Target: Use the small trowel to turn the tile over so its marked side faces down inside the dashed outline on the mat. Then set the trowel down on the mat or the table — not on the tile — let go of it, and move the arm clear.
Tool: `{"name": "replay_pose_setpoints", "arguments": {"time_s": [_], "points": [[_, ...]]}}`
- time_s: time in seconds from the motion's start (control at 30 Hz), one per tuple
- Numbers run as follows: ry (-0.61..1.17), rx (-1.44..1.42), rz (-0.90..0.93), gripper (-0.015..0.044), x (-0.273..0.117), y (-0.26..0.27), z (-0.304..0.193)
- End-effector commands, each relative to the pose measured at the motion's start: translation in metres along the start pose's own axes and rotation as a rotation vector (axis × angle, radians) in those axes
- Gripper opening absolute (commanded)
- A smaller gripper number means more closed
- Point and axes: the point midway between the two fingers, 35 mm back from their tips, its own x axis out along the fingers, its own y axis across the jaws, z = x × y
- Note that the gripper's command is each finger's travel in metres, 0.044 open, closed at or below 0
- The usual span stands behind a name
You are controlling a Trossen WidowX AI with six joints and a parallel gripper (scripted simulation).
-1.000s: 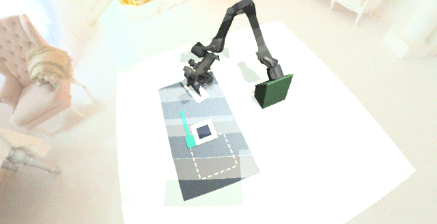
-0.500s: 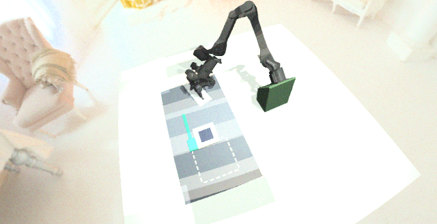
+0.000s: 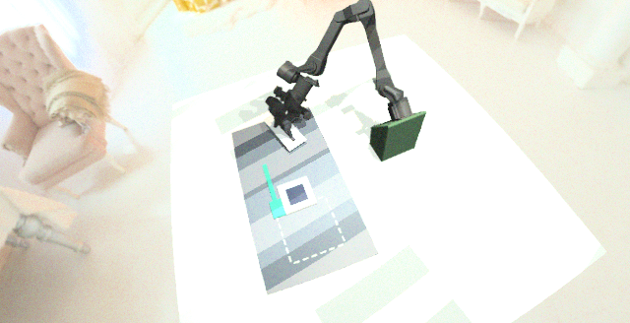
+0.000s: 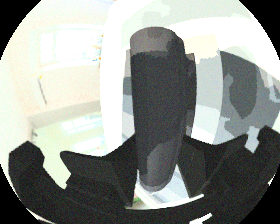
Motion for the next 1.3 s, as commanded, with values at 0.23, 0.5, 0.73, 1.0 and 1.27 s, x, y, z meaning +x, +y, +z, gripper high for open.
{"name": "replay_pose_setpoints", "arguments": {"time_s": [0.23, 0.5, 0.73, 1.0, 1.27], "points": [[-0.021, -0.004, 0.024, 0.0000, -0.020, 0.032, 0.002], [-0.116, 0.017, 0.008, 0.0000, 0.017, 0.049, -0.031], [-0.208, 0.055, 0.006, 0.0000, 0.035, 0.062, -0.065], [-0.279, 0.096, 0.013, 0.0000, 0.040, 0.068, -0.094], [-0.279, 0.096, 0.013, 0.0000, 0.044, 0.063, -0.096]]}}
